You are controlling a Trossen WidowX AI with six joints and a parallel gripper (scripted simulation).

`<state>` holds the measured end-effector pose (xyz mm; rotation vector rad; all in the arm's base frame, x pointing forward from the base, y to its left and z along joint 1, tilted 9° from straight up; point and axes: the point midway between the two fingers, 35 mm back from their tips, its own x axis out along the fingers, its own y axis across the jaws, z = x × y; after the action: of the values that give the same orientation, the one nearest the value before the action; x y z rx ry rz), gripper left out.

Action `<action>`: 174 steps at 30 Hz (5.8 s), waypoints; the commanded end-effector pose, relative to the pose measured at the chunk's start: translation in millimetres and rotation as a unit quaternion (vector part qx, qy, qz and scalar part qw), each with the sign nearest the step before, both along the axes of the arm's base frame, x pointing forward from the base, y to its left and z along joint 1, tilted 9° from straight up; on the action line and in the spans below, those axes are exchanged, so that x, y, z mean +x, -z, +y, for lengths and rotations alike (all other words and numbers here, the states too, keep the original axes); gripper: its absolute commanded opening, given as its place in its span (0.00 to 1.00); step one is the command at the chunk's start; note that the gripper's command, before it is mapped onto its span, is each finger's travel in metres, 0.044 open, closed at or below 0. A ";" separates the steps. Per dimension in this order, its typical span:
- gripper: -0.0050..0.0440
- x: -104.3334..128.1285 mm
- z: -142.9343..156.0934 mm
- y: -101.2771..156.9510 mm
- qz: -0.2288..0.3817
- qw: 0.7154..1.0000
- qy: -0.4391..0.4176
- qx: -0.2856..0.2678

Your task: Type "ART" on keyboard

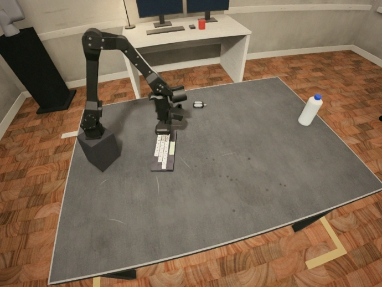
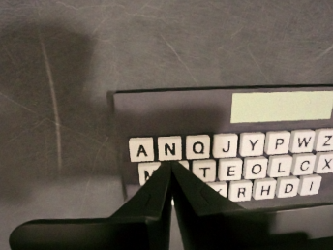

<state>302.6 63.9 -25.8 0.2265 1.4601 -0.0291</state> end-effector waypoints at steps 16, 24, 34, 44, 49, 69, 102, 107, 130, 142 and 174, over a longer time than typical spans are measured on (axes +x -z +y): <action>0.00 3.0 3.4 25.4 0.002 1.000 0.002 -0.002; 0.00 2.7 3.5 31.1 0.003 1.000 0.002 -0.002; 0.00 5.8 3.9 26.7 -0.004 1.000 0.001 0.000; 0.00 4.2 3.8 30.2 0.000 1.000 0.001 -0.001; 0.00 2.8 3.8 32.7 0.003 1.000 0.002 -0.002; 0.00 7.2 -0.1 -9.6 -0.014 1.000 0.000 0.001; 0.00 -28.0 -177.2 31.5 0.002 1.000 -0.003 -0.001; 0.00 -29.6 -176.4 38.1 0.005 1.000 0.000 -0.001; 0.00 -23.4 -177.4 50.9 -0.003 1.000 0.001 -0.006; 0.00 -23.4 -177.3 51.5 -0.003 1.000 0.001 -0.006; 0.00 -22.3 -181.7 14.1 -0.011 1.000 0.001 -0.010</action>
<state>274.3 -116.3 -49.6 0.2215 1.4603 -0.0388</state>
